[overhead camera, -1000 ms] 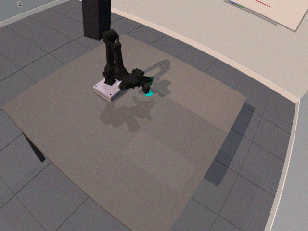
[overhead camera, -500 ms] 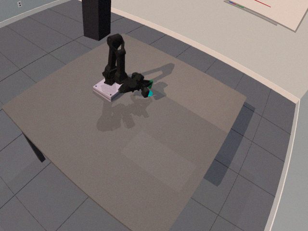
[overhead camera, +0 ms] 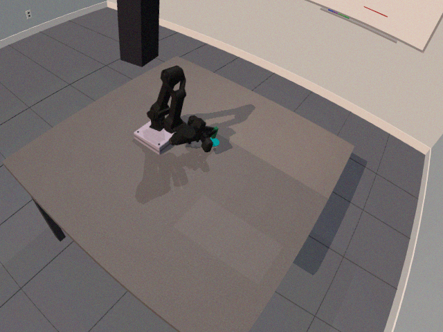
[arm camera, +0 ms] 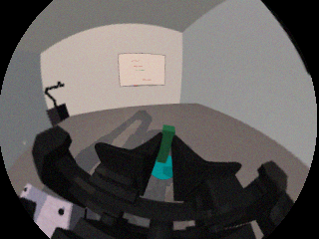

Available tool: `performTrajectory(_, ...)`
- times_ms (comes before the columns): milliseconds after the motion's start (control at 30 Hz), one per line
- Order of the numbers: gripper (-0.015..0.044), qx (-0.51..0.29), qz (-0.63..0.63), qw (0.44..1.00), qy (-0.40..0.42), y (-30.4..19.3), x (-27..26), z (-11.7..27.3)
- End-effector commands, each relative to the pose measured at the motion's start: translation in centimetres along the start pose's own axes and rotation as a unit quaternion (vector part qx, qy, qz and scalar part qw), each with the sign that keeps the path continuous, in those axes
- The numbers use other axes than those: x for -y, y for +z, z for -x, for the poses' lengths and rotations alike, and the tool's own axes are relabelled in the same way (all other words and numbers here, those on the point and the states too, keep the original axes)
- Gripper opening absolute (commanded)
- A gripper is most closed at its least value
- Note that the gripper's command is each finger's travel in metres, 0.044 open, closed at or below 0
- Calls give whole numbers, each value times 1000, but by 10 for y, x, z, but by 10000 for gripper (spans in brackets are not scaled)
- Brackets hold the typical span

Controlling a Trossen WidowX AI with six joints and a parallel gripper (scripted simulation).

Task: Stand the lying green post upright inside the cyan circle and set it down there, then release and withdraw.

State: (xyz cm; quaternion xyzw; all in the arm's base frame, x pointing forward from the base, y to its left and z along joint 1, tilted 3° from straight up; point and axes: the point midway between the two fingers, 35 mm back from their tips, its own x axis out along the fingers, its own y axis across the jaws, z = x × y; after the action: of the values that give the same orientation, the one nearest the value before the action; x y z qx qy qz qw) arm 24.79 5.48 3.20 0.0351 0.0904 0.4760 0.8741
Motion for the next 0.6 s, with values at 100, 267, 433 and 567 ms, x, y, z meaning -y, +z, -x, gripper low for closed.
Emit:
performTrajectory(100,23,-1,-5,1000,-2,-9,1,-1)
performTrajectory(267,23,-1,-2,1000,-1,-17,4,-3)
performTrajectory(433,23,0,0,1000,0,-24,7,-5)
performTrajectory(567,23,0,0,1000,0,-25,7,-5)
